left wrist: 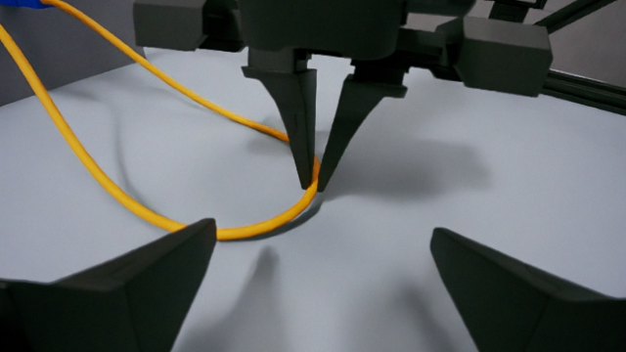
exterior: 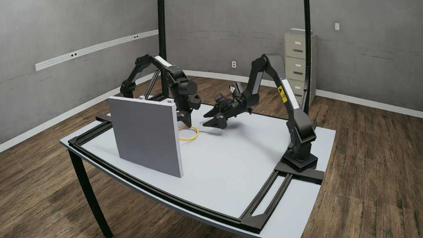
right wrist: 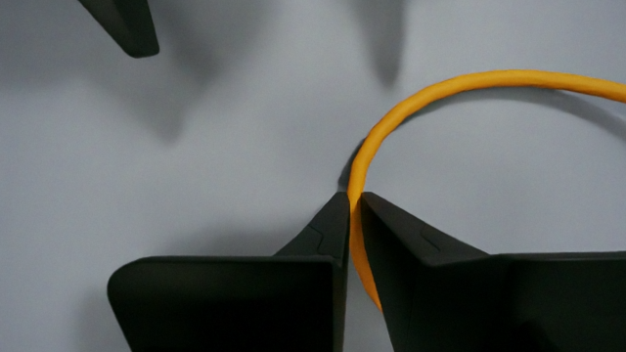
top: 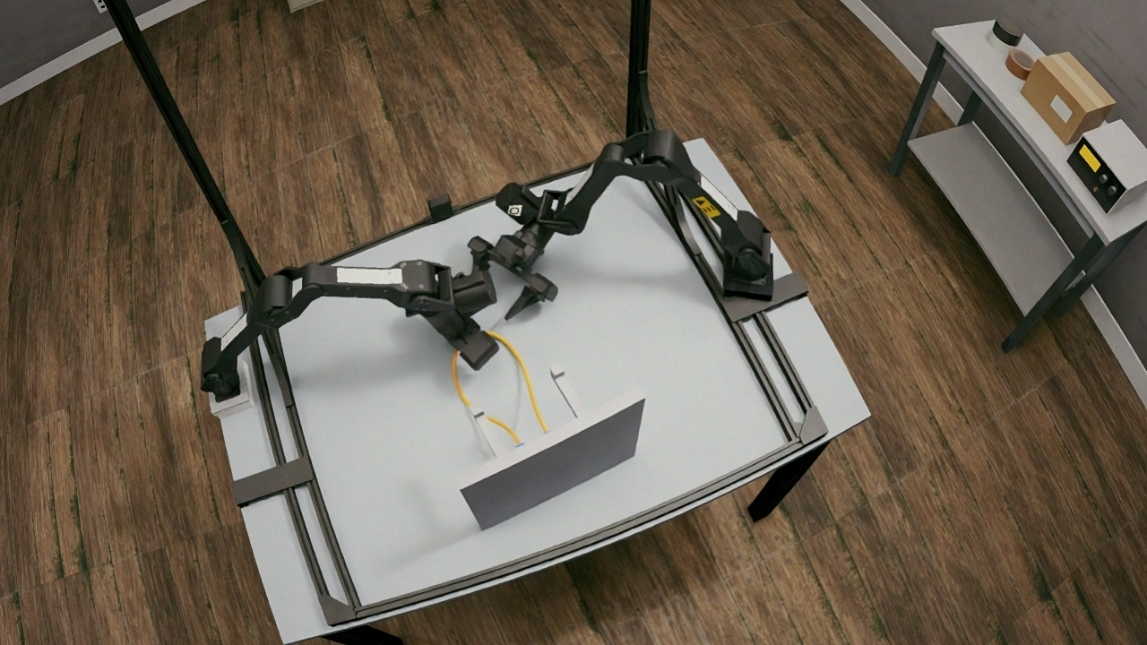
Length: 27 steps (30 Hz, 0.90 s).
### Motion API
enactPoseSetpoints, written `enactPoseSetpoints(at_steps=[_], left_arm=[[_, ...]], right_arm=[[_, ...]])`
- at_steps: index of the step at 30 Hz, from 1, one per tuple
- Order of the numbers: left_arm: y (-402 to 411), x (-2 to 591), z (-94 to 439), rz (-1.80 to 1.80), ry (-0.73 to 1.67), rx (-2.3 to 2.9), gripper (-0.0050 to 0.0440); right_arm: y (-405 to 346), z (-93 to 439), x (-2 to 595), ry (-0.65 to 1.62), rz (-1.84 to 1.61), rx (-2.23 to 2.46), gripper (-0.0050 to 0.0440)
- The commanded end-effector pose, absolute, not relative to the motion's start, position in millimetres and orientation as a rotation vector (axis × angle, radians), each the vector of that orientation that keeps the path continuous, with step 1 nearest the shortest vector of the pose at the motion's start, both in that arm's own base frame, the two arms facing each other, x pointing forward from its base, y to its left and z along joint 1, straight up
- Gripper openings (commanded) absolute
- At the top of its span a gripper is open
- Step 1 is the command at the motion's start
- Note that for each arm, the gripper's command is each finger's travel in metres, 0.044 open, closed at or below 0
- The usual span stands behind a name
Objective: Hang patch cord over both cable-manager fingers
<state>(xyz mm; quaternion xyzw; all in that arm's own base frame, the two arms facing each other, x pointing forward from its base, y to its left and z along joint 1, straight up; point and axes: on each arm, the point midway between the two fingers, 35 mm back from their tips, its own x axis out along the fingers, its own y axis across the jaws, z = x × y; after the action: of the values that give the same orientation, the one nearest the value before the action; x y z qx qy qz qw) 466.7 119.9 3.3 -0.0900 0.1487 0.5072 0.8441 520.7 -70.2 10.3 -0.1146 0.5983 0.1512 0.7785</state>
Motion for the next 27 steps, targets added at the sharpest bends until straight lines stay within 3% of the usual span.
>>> enactPoseSetpoints(at_steps=[1, 27], left_arm=[[119.7, 470.8, 15.2, 1.068, 0.288, -0.205, 0.0440], [119.7, 470.8, 15.2, 1.068, 0.288, -0.205, 0.0440]], right_arm=[[-71.3, 34.0, 527.9, 1.250, 0.319, -0.262, 0.0020], [-71.5, 63.4, 528.0, 1.242, 0.325, -0.265, 0.0020]])
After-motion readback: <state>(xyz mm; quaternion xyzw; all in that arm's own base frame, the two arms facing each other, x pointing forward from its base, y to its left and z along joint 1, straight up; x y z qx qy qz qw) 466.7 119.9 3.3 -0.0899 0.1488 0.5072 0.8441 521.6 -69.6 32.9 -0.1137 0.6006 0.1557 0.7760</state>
